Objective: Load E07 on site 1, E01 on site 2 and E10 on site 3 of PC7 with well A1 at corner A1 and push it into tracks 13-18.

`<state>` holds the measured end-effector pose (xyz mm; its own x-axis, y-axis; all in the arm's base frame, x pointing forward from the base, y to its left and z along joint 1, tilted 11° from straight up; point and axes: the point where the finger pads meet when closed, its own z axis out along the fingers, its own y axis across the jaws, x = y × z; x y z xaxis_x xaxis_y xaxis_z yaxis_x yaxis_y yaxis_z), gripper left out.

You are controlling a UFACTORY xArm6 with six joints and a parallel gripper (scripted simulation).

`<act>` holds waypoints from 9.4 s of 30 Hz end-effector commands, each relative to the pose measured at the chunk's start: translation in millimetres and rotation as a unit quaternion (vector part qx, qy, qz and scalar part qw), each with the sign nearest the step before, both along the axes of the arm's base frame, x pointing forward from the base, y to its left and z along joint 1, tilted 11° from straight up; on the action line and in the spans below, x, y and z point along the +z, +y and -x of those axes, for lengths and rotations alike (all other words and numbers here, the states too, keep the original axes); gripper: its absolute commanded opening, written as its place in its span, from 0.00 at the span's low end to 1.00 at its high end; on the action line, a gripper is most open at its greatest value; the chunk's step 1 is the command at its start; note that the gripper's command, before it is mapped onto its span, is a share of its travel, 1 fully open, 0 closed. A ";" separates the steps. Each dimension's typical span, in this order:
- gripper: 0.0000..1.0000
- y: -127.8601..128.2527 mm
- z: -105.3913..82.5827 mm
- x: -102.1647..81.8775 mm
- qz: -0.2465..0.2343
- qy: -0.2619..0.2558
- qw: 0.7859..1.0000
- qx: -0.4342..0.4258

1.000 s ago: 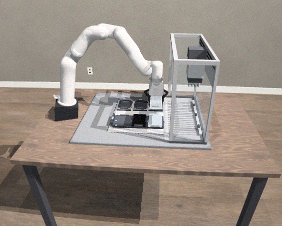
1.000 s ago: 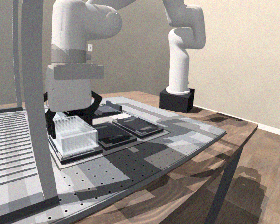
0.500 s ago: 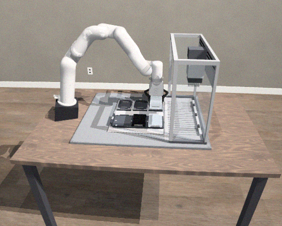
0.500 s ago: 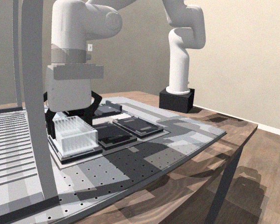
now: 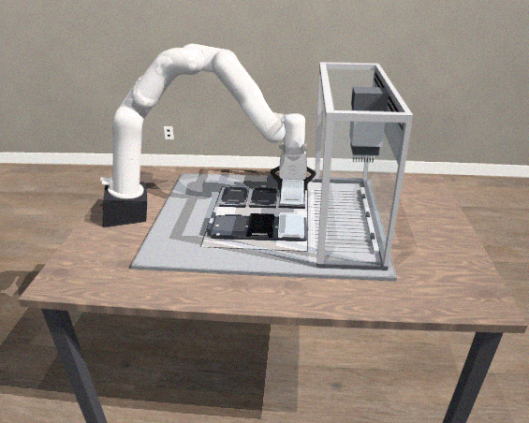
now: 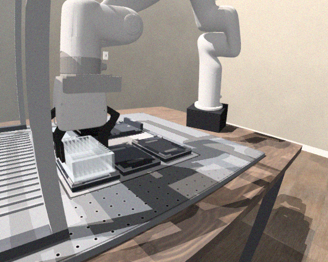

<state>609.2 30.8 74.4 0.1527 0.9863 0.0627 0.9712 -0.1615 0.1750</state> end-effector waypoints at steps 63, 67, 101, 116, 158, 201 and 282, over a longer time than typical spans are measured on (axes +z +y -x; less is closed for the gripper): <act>0.00 -1.8 8.5 54.6 0.000 -0.002 1.000 0.000; 0.00 -2.0 9.7 61.1 0.000 -0.002 1.000 0.000; 0.00 -3.7 19.0 110.3 0.000 -0.002 1.000 0.000; 0.00 -4.4 22.4 127.9 0.000 -0.002 1.000 0.000; 0.00 -97.0 137.6 102.2 0.002 -0.003 1.000 0.011; 0.00 -189.7 252.9 76.7 0.003 -0.002 1.000 0.011; 0.00 -186.3 234.8 -20.1 0.003 -0.002 1.000 0.011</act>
